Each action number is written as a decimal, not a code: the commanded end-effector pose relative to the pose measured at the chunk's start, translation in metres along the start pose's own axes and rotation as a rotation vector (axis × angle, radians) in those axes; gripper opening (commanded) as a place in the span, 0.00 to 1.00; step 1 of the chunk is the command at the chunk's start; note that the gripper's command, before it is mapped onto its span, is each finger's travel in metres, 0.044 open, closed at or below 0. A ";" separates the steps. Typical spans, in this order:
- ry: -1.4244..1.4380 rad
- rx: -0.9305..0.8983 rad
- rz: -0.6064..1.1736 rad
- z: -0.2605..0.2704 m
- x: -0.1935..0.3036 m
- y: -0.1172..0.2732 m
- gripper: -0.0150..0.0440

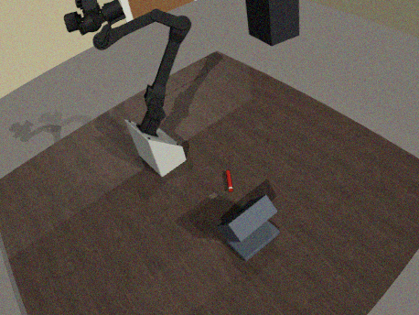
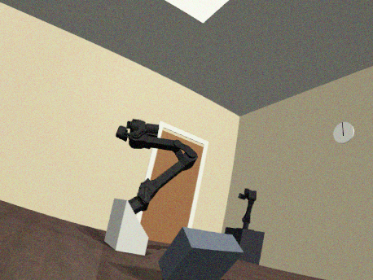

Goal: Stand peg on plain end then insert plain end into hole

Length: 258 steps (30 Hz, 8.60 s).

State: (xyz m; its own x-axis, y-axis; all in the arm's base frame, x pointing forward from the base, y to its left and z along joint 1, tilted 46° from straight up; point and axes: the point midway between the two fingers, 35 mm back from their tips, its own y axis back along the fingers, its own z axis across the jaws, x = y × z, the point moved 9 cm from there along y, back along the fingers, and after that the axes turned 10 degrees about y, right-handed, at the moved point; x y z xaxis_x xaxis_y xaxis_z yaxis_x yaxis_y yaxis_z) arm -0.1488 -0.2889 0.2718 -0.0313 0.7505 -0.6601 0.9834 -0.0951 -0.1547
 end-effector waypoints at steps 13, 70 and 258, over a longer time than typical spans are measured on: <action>-0.012 -0.199 -0.282 0.024 -0.026 0.060 1.00; 0.198 -1.527 -1.233 0.014 0.033 0.376 1.00; 1.990 -2.228 -0.054 -0.209 0.430 0.375 0.34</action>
State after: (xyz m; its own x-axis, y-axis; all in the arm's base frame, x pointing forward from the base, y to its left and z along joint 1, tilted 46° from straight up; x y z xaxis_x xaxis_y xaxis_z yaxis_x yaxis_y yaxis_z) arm 0.2476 0.1360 0.0812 -0.9663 0.2104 0.1481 -0.0245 -0.6485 0.7608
